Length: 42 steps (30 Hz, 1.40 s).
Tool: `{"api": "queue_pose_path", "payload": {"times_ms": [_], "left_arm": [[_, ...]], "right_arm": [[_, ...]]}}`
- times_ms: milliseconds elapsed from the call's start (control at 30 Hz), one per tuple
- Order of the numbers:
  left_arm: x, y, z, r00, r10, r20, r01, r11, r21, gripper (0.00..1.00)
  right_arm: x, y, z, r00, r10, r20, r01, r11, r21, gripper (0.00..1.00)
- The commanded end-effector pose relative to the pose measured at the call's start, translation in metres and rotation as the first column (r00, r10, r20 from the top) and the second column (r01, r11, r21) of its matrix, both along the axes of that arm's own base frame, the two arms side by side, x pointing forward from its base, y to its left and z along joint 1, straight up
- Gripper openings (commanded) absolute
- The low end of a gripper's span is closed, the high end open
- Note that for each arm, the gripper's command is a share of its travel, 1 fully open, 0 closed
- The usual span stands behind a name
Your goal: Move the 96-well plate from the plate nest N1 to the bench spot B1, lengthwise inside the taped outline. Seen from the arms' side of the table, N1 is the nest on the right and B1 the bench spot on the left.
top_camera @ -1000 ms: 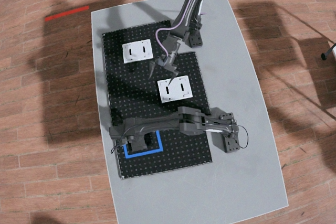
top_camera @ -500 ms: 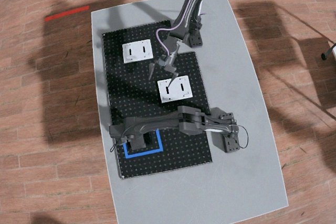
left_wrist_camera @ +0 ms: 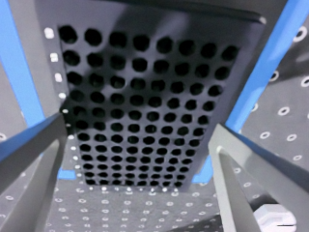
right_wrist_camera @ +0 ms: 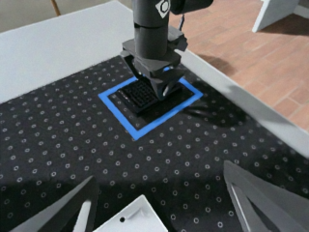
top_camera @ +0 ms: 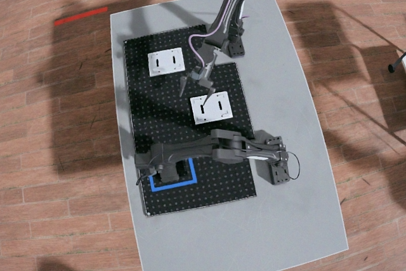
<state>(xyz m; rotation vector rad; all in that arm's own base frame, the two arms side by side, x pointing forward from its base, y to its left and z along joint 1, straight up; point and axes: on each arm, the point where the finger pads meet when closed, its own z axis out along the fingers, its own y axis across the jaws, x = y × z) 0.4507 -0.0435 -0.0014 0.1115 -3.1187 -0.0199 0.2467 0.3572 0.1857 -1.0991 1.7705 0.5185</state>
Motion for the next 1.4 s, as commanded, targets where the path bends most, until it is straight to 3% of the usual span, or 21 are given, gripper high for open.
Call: {"api": "queue_pose_path", "payload": {"times_ms": [0, 1367], "left_arm": [[0.008, -0.002, 0.008, 0.999, 0.006, 0.039, -0.005, 1.000, -0.005, 0.78], [0.010, 0.002, 0.001, 0.998, 0.001, 0.066, 0.000, 1.000, -0.009, 0.78]], "right_arm": [[-0.003, 0.005, 0.012, 1.000, 0.017, 0.022, -0.018, 0.999, 0.027, 1.00], [-0.003, 0.005, 0.012, 1.000, 0.017, 0.022, -0.018, 0.999, 0.027, 1.00]]}}
